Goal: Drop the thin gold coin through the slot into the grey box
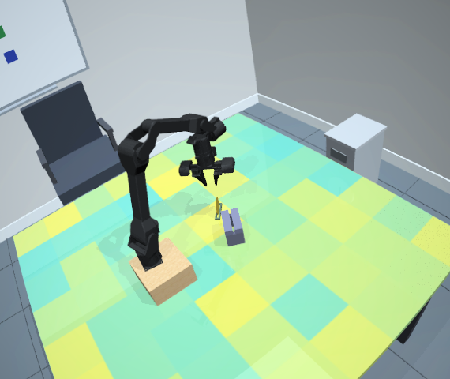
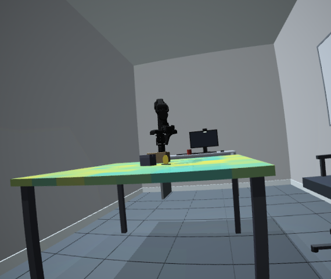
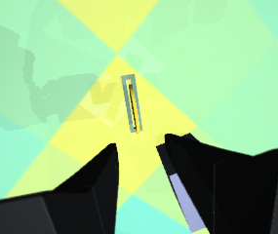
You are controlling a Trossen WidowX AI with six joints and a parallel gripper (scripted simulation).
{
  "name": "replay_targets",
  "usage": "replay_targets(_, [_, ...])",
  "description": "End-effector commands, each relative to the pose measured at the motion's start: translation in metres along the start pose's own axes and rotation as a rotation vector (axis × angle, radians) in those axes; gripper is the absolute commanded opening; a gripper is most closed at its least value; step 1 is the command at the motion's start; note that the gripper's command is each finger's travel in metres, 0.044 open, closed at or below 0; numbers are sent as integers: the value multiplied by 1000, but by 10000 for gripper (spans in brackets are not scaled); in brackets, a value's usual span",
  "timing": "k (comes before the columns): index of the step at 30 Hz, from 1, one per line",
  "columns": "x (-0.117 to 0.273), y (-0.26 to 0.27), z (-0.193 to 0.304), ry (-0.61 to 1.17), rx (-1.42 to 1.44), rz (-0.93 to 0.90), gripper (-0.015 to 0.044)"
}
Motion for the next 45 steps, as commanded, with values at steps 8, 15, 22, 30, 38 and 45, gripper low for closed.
replay_targets(8, [-36,-4,2,7,13,-2,161])
replay_targets(15, [-52,-4,2,7,13,-2,161])
replay_targets(22, [-60,-4,2,7,13,-4,161])
replay_targets(30, [-73,-5,1,7,14,-4,161])
replay_targets(38, [-86,-5,1,7,13,-4,161])
replay_targets(45, [-98,-4,1,7,13,-3,161])
Point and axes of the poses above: the point midway between the two fingers, 35 mm back from their tips, its own x axis back along the fingers, its own y axis across the jaws, z = x × y, the point moved 8 cm from there along x, back along the fingers, and after that the axes turned 12 degrees about x, right-handed, at the moved point
